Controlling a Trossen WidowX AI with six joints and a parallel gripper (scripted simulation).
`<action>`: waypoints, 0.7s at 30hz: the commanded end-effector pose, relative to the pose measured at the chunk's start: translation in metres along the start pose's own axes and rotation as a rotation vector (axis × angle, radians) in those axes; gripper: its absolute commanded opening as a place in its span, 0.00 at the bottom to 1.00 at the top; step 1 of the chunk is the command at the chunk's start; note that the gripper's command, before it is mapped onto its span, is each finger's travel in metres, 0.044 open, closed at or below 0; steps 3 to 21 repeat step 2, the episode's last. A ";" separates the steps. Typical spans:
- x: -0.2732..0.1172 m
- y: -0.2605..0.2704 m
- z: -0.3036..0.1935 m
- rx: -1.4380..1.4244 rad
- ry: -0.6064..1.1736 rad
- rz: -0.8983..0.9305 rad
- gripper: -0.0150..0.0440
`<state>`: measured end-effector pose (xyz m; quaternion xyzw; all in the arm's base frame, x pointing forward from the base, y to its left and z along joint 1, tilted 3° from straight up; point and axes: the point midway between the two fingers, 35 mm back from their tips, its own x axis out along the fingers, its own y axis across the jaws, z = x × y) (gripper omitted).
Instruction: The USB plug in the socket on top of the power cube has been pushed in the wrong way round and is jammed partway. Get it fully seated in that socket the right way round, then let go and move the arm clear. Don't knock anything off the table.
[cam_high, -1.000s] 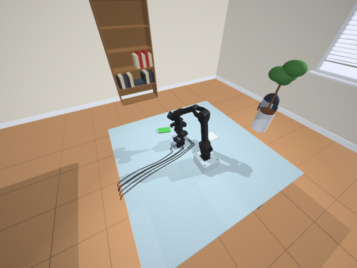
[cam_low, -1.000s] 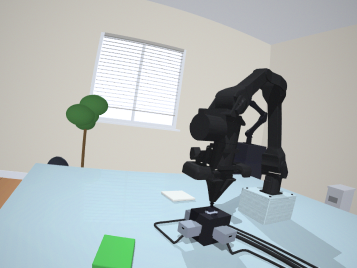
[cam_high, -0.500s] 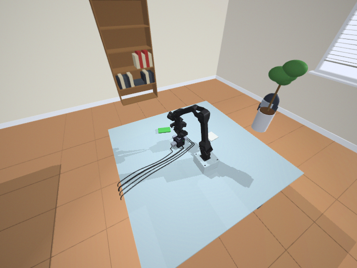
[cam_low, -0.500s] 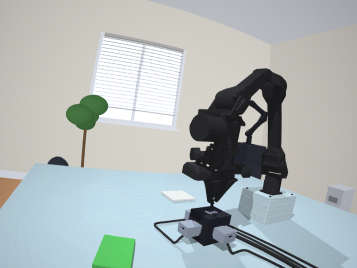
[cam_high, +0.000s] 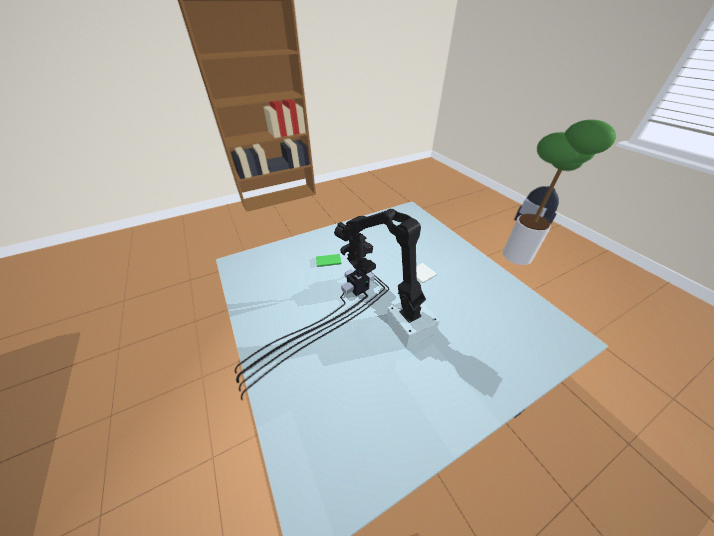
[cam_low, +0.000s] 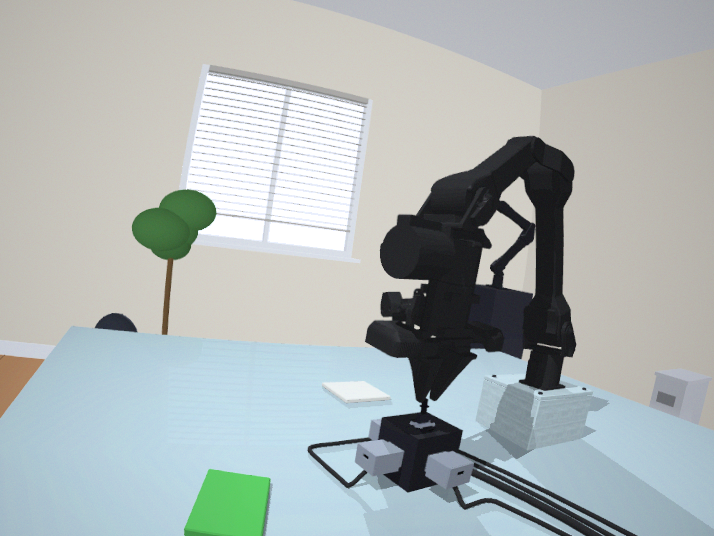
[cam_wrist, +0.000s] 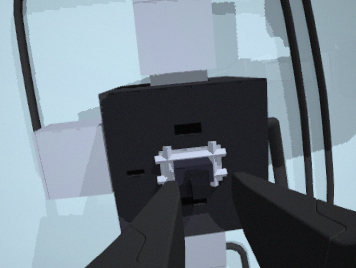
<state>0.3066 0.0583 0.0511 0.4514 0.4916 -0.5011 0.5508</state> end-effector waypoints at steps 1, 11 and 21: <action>-0.005 0.001 0.000 0.001 0.001 0.005 0.42; -0.006 0.001 0.000 0.001 0.001 0.005 0.42; -0.006 0.001 0.000 0.001 0.001 0.005 0.42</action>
